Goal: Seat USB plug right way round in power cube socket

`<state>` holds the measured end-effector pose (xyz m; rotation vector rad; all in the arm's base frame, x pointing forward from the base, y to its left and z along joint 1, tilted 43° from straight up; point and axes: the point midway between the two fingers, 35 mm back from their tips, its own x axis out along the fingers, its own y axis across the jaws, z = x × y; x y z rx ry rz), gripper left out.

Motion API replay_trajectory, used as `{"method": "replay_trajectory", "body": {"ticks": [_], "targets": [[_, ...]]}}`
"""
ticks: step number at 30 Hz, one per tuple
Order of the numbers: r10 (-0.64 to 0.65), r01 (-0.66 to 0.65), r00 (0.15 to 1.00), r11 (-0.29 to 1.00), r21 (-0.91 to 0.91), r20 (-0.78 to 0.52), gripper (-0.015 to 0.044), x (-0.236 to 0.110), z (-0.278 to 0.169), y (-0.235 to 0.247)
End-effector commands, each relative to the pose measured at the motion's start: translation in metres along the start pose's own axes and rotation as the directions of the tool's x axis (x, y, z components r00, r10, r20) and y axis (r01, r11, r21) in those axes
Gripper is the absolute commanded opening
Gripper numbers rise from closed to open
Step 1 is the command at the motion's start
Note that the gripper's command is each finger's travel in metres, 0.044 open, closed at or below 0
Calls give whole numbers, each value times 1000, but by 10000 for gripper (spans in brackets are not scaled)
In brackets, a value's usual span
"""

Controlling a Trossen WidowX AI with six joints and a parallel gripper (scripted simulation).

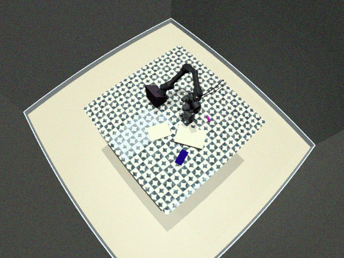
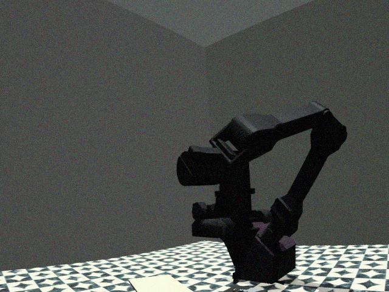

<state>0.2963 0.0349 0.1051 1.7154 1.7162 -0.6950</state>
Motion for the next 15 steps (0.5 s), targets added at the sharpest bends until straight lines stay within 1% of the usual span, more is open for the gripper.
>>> {"method": "replay_trajectory", "body": {"ticks": [1, 15], "targets": [[0, 0, 1000, 1000, 1, -2, 0, 0, 0, 0], [1, -1, 1000, 1000, 7, -11, 0, 2, -1, 0]]}}
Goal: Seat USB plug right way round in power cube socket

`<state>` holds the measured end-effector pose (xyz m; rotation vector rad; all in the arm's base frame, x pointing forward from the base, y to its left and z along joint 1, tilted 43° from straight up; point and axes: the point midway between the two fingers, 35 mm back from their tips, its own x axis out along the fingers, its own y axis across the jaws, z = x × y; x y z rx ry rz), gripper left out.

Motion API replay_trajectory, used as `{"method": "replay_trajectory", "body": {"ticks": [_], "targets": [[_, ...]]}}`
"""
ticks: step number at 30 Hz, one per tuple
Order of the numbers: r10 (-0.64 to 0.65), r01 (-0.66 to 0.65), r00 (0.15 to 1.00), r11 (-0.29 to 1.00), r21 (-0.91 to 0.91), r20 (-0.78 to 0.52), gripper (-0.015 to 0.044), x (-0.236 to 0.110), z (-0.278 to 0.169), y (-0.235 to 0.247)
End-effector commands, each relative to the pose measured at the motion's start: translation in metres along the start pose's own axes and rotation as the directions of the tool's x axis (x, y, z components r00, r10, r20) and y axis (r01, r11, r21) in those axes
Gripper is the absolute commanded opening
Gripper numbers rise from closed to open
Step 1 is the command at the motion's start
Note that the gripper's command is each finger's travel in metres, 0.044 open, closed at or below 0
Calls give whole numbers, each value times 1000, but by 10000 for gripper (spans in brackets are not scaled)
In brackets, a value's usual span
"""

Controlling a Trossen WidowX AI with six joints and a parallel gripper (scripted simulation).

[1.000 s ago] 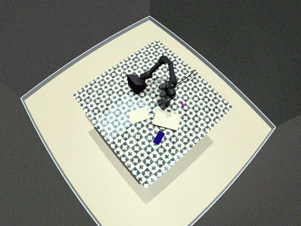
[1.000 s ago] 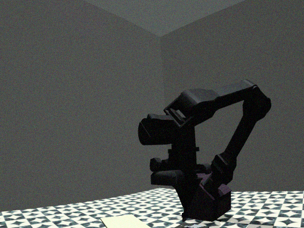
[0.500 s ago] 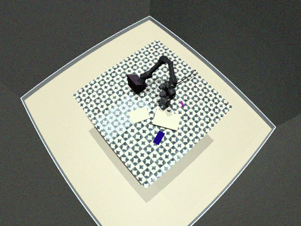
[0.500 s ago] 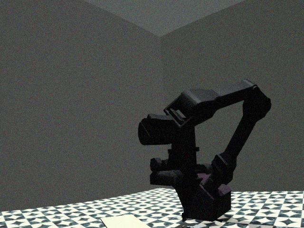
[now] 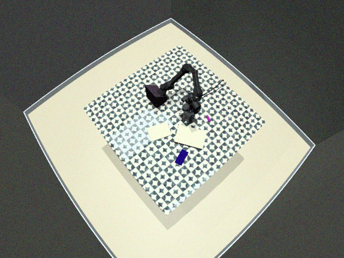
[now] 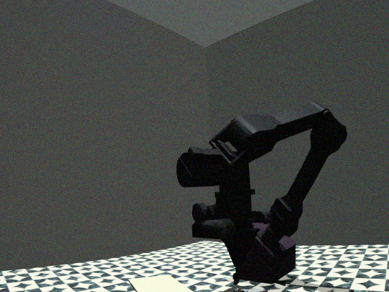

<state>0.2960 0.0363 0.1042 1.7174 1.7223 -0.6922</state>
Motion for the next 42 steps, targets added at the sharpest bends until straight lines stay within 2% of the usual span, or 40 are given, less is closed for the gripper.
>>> {"method": "replay_trajectory", "body": {"ticks": [1, 42], "targets": [[3, -3, 1000, 1000, 7, -6, 0, 1, -1, 1], [5, -5, 999, 1000, 23, -32, 0, 5, -3, 1]]}}
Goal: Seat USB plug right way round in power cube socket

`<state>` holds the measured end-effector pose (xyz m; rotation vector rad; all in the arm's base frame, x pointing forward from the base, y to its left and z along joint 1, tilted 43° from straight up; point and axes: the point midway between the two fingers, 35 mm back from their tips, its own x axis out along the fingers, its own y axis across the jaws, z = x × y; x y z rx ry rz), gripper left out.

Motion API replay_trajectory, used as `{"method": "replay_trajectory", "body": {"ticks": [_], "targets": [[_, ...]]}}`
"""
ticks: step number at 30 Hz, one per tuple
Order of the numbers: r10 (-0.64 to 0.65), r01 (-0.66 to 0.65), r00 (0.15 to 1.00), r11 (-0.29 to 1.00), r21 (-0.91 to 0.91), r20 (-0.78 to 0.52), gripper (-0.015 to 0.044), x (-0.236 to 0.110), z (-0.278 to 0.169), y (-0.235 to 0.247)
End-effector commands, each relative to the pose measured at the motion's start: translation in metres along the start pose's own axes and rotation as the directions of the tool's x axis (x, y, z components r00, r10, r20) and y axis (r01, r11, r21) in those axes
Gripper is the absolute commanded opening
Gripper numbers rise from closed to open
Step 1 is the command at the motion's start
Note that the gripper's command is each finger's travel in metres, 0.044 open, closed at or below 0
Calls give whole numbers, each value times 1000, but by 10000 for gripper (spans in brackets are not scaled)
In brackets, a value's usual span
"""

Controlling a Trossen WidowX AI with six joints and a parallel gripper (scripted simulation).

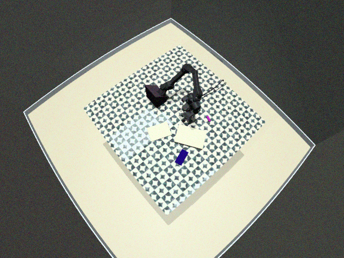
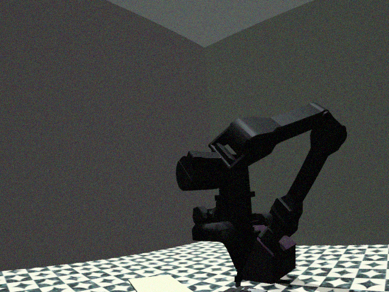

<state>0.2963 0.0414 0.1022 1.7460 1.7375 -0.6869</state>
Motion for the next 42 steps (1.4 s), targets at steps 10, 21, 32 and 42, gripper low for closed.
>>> {"method": "replay_trajectory", "body": {"ticks": [10, 21, 32, 42], "targets": [[4, -4, 1000, 1000, 10, -12, 0, 2, -1, 1], [4, -4, 1000, 1000, 15, -19, 0, 3, -2, 1], [5, -4, 1000, 1000, 19, -26, 0, 4, -2, 1], [6, -5, 999, 1000, 23, -32, 0, 5, -3, 1]]}}
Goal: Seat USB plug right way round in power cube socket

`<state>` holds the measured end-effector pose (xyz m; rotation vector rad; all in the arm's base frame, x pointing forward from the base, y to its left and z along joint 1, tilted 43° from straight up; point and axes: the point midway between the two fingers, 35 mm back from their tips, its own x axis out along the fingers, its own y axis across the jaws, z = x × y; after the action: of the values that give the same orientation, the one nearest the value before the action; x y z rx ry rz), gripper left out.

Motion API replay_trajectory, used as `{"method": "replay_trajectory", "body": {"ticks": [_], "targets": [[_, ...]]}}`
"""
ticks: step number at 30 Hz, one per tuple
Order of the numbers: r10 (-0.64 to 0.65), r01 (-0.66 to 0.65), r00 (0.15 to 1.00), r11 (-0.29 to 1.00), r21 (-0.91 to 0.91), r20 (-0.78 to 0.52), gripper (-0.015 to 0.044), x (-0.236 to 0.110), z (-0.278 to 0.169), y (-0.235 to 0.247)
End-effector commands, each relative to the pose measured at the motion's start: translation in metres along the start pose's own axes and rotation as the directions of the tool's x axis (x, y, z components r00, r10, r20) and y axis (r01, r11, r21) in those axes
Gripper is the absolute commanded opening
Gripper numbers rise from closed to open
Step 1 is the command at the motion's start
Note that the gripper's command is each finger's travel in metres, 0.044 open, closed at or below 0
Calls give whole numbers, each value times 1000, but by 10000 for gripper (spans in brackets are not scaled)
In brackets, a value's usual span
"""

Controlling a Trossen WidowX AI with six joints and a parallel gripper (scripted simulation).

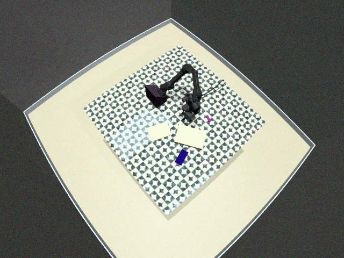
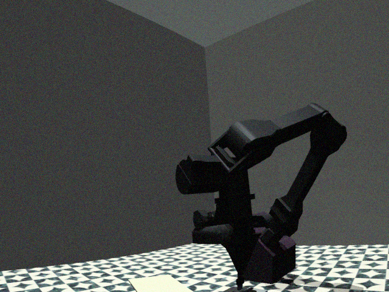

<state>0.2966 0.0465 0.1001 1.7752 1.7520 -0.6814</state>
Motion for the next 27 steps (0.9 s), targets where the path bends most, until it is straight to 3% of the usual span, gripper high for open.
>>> {"method": "replay_trajectory", "body": {"ticks": [1, 27], "targets": [[3, -3, 1000, 1000, 7, -6, 0, 1, -1, 0], [4, -4, 1000, 1000, 11, -13, 0, 4, -1, 1]]}}
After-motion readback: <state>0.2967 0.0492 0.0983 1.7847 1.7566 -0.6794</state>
